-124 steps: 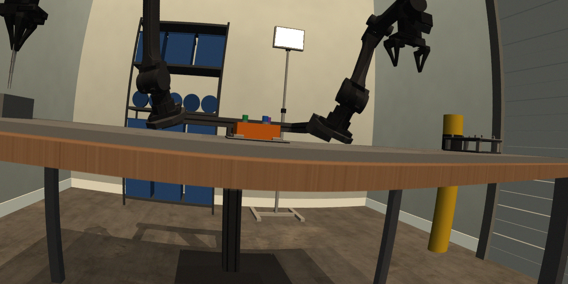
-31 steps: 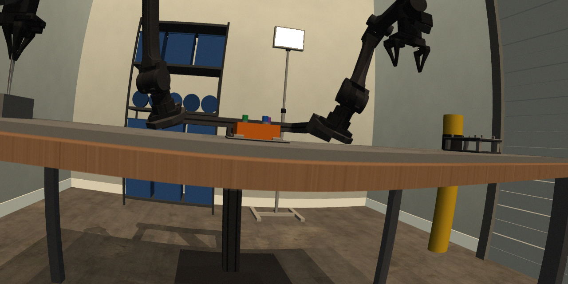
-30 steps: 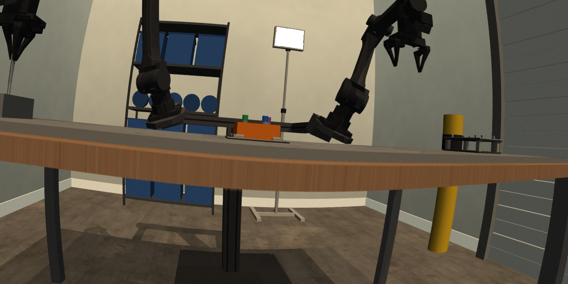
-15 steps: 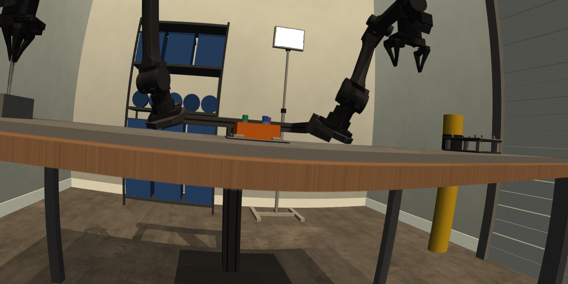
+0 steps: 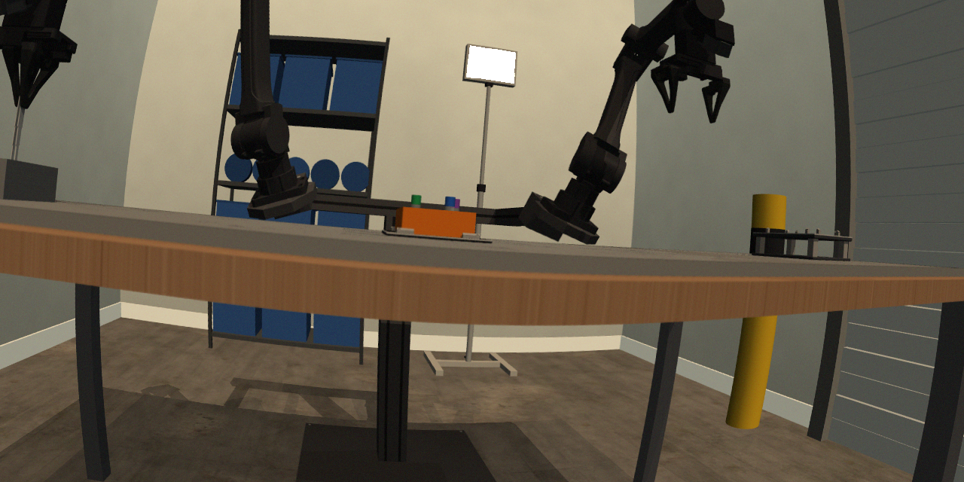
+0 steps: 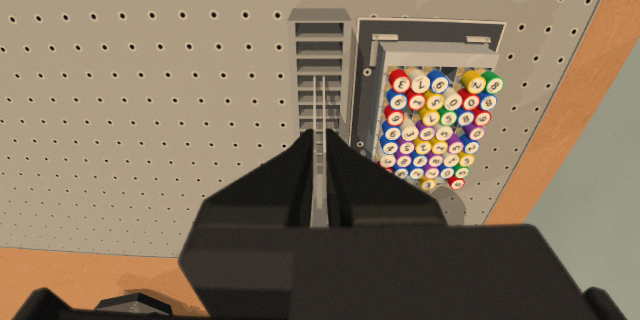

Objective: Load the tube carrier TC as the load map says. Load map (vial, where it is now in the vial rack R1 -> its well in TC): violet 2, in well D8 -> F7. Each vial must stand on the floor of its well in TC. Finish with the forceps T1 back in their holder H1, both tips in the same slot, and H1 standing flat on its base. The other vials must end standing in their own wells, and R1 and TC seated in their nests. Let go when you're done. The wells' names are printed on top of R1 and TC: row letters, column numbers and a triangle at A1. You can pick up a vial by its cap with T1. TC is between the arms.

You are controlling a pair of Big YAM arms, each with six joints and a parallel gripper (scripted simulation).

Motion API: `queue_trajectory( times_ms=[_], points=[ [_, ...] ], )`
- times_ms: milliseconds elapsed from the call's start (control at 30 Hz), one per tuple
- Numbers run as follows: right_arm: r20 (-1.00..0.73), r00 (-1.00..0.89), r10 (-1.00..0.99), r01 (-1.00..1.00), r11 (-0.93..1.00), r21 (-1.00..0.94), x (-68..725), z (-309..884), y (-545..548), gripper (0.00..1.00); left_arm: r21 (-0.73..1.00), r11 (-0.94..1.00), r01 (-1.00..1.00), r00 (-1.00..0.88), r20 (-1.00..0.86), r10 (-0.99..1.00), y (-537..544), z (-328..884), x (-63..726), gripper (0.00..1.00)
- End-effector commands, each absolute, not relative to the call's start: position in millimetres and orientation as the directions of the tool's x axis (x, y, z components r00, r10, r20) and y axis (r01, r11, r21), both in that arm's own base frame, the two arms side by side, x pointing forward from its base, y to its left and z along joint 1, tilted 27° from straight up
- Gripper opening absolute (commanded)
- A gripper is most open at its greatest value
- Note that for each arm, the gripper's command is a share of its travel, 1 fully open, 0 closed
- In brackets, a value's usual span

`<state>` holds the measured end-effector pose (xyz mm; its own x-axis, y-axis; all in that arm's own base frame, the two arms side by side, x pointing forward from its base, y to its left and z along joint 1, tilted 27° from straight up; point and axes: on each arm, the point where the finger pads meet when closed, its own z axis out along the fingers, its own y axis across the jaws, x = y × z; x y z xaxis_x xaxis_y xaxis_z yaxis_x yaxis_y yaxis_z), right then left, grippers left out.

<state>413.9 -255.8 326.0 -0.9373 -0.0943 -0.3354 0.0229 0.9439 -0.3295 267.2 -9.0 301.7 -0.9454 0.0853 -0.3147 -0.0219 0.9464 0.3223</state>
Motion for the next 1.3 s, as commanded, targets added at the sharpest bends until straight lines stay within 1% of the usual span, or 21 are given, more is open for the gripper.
queue_trajectory(
  times_ms=[0, 1267],
  points=[
    [-0.324, -0.941, -0.096, 0.016, 0.946, -0.325, 418.0, 315.3, -261.9, 0.07, 0.312, 0.949, -0.036, -0.935, -0.346, 0.078, -10.7, 314.6, 272.3, 1.00],
    [-0.325, -0.941, -0.095, 0.017, 0.945, -0.325, 420.7, 307.3, -265.4, 0.07, 0.312, 0.949, -0.036, -0.935, -0.346, 0.078, -10.7, 314.6, 272.3, 1.00]
  ],
)
